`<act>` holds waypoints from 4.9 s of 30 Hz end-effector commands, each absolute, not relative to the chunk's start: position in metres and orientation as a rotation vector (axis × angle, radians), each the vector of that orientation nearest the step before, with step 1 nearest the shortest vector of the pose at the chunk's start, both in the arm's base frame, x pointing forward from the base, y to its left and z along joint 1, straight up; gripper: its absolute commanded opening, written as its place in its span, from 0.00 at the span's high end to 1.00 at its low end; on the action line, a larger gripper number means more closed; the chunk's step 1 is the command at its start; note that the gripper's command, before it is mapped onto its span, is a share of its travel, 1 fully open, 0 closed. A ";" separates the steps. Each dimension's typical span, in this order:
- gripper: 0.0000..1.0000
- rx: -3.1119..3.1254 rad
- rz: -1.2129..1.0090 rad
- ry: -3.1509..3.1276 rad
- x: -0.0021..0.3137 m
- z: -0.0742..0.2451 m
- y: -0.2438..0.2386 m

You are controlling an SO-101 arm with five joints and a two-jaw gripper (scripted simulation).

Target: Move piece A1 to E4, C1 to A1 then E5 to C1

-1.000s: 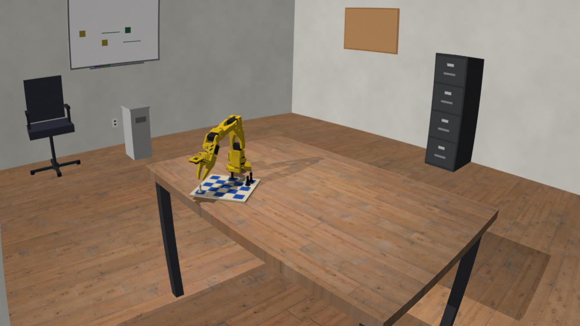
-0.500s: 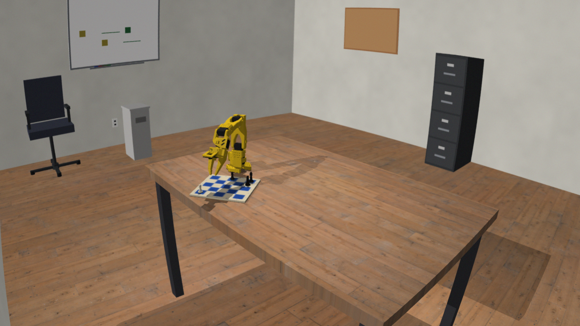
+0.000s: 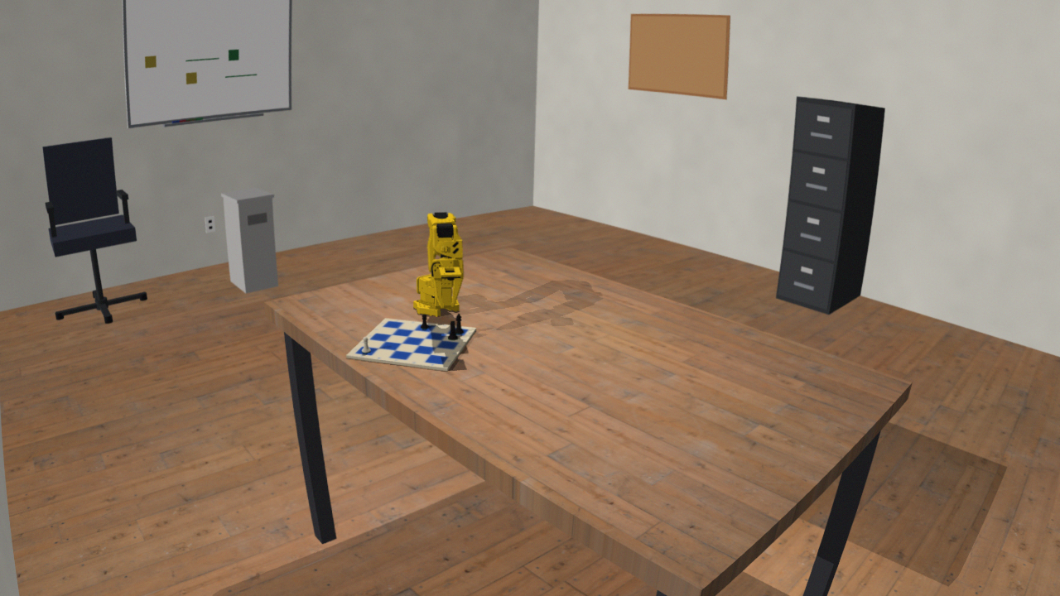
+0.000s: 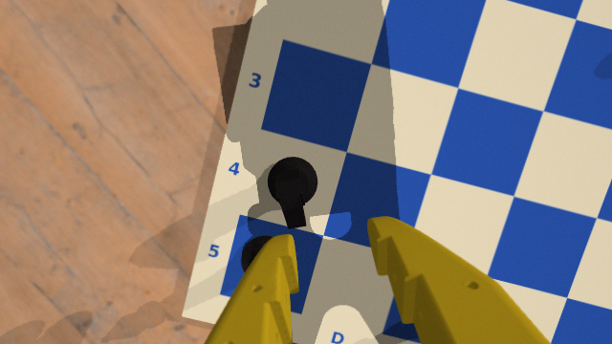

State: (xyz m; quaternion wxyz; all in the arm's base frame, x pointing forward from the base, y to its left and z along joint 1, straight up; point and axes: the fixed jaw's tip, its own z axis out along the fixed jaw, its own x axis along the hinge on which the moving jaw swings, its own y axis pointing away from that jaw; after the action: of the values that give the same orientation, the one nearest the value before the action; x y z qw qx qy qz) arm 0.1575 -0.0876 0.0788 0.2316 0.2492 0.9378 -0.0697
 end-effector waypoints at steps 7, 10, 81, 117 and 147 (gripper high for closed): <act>0.90 0.502 -0.138 2.559 0.148 0.078 -0.052; 0.90 0.500 -0.137 2.559 0.148 0.078 -0.051; 0.90 0.488 -0.134 2.562 0.144 0.024 -0.048; 0.90 0.507 -0.147 2.559 0.143 0.022 -0.052; 0.99 0.507 -0.147 2.559 0.143 0.022 -0.052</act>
State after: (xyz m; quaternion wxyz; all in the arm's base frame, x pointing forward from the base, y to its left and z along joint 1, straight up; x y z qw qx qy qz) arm 0.1457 -0.0520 0.0269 0.2697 0.1841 0.9436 -0.0550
